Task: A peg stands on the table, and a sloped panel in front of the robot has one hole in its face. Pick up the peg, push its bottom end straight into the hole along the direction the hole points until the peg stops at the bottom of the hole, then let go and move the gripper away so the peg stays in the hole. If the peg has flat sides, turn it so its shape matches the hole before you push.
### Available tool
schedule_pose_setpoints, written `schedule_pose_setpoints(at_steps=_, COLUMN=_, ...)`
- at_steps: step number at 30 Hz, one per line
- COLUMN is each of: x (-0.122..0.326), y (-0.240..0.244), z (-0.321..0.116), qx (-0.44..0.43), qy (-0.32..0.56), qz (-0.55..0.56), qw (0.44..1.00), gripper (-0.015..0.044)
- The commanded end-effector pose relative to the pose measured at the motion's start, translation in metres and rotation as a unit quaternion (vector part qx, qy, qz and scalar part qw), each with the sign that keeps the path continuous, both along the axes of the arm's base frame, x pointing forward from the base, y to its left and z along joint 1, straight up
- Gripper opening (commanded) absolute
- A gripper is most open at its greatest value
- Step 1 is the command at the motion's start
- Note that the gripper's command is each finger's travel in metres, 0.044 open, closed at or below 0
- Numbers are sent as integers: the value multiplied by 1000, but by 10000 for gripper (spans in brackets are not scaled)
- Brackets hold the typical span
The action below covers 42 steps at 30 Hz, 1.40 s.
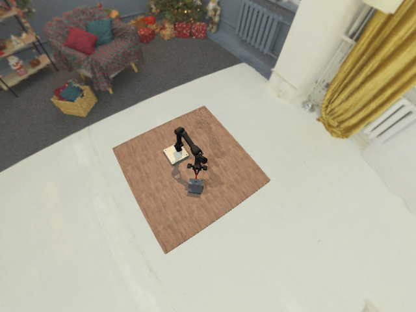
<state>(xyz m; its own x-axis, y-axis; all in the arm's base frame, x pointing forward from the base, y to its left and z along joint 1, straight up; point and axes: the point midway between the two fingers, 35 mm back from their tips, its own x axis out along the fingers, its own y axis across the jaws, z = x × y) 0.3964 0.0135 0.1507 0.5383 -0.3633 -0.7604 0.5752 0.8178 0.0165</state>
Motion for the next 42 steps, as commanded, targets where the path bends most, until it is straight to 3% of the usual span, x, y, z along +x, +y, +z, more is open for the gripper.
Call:
schedule_pose_setpoints(at_steps=1, x=2, y=-1, z=-3, qx=1, qy=0, qz=-3, qw=1000, gripper=0)
schedule_pose_setpoints(at_steps=42, x=14, y=-9, z=-20, qx=0, qy=-5, qz=-5, qw=1000, gripper=0)
